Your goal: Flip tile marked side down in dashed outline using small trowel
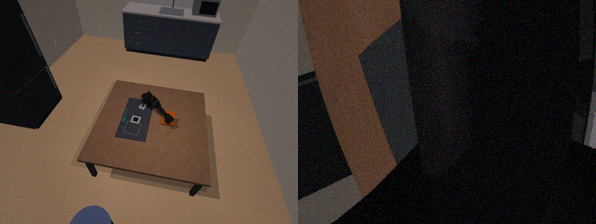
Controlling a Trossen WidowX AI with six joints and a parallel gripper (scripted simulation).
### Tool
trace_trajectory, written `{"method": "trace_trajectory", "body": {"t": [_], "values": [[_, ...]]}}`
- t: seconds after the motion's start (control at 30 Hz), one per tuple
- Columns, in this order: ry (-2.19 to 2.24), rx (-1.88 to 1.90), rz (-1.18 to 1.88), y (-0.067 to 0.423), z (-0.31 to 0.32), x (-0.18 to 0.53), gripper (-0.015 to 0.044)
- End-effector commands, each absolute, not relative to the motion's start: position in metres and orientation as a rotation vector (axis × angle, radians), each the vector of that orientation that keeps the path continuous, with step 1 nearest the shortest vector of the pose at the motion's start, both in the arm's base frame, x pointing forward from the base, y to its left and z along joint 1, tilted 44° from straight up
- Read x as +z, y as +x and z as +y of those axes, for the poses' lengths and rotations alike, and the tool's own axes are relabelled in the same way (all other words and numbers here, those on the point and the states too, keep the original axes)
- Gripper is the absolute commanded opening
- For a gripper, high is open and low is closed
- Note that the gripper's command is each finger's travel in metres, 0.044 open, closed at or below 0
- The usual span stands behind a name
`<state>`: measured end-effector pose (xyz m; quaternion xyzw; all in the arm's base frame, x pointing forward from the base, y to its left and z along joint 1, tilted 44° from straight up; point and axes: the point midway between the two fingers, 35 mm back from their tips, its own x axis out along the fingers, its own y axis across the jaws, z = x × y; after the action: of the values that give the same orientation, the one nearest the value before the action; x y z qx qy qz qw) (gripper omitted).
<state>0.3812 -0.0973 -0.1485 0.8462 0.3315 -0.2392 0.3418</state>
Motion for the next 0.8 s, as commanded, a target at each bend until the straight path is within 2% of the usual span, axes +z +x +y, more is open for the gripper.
{"method": "trace_trajectory", "body": {"t": [0.0, 0.53, 0.77], "values": [[2.202, -0.627, 0.857, 0.382, -0.098, -0.149, 0.0109], [2.202, -0.627, 0.857, 0.382, -0.098, -0.149, 0.0002], [2.200, -0.626, 0.859, 0.387, -0.118, -0.128, 0.0000]]}}
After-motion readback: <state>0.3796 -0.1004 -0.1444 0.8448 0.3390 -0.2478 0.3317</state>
